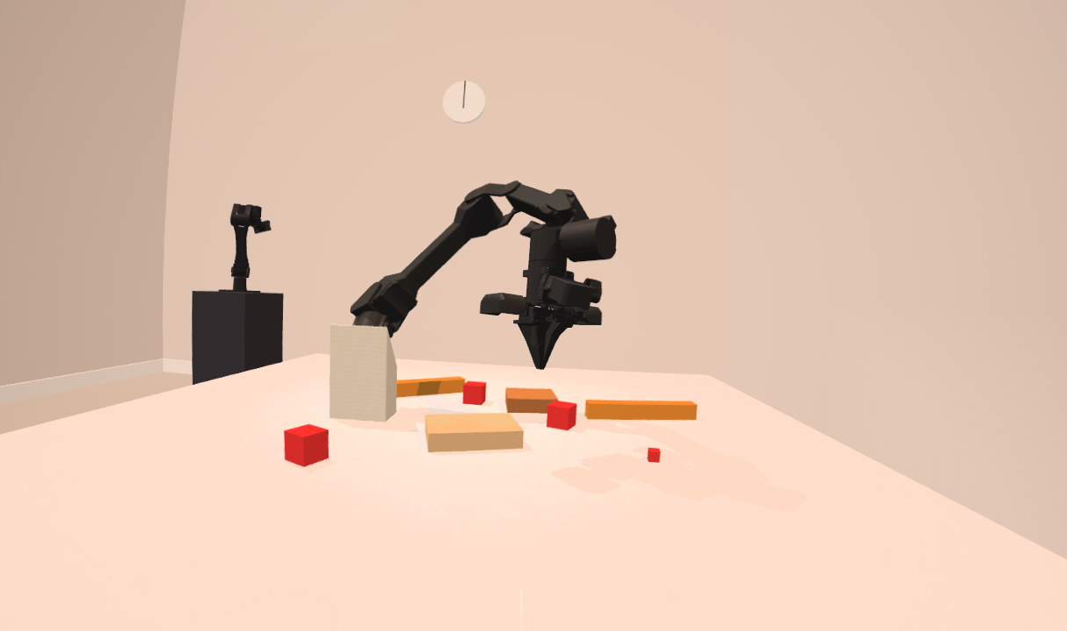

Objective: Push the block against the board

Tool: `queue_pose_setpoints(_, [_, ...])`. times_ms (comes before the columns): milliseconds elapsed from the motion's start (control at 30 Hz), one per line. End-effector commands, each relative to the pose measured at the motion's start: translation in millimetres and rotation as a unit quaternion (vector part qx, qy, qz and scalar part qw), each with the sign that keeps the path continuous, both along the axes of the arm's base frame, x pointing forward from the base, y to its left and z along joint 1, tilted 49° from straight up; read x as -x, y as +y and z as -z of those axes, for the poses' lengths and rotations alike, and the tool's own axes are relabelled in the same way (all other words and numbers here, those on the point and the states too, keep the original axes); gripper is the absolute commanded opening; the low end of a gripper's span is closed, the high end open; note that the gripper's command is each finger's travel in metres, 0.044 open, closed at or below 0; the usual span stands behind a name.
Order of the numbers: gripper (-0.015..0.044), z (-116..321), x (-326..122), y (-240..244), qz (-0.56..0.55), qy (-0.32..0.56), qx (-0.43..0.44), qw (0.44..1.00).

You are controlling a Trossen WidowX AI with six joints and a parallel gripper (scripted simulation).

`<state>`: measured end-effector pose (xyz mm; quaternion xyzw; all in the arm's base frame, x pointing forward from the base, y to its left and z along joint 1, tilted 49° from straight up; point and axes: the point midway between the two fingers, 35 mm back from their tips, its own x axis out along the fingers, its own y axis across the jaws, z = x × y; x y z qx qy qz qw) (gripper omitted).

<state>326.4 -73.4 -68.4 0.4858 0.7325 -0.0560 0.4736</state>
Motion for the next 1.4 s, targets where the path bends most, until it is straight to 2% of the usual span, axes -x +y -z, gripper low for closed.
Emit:
queue_pose_setpoints(0, [0.0000, -14, -12, 20, -0.032, -0.033, -0.003, 0.999])
queue_pose_setpoints(500, [0.0000, -96, -52, 131, -0.197, -0.207, -0.030, 0.958])
queue_pose_setpoints(967, [0.0000, -181, -36, 244, -0.342, -0.355, -0.093, 0.865])
queue_pose_setpoints(1133, [0.0000, -184, -34, 251, -0.349, -0.361, -0.096, 0.860])
queue_pose_setpoints(1267, [0.0000, -153, -31, 289, -0.348, -0.362, -0.098, 0.859])
queue_pose_setpoints(1367, [0.0000, -151, -30, 291, -0.348, -0.362, -0.098, 0.859])
